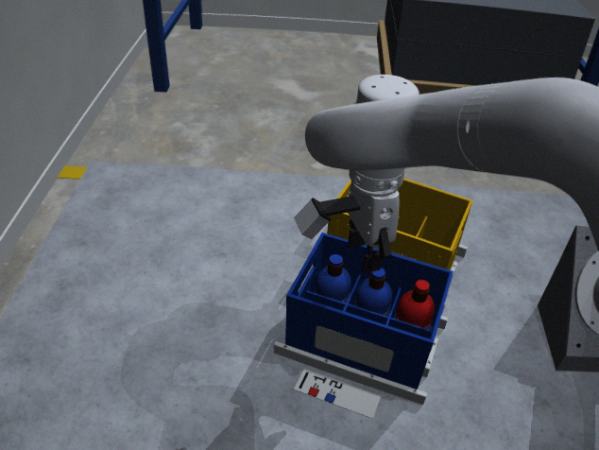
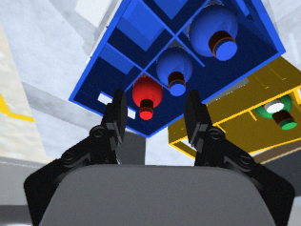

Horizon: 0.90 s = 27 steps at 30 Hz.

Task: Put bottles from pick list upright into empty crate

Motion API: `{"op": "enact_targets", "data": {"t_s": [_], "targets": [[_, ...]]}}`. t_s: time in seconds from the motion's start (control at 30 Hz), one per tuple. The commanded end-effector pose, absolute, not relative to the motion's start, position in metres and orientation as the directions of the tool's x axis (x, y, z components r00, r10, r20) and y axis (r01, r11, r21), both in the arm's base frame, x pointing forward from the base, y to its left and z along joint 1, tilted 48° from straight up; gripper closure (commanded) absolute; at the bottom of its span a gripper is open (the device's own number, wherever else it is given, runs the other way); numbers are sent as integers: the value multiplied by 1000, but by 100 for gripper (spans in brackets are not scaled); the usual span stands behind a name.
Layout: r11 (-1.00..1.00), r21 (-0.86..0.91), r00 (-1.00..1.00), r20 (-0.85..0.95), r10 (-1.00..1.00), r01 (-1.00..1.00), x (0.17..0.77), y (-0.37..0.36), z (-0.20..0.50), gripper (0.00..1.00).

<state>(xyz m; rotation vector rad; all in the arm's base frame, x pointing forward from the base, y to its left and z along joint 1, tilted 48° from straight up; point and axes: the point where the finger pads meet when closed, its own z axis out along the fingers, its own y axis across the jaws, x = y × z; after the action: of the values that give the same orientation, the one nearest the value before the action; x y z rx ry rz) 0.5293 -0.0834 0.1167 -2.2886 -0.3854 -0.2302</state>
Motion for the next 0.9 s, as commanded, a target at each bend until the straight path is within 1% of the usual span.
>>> {"op": "enact_targets", "data": {"t_s": [0.0, 0.87], "targets": [[-645, -681, 937, 285, 202, 346, 520, -76, 138, 35], [-645, -681, 937, 285, 202, 346, 475, -36, 231, 35]]}}
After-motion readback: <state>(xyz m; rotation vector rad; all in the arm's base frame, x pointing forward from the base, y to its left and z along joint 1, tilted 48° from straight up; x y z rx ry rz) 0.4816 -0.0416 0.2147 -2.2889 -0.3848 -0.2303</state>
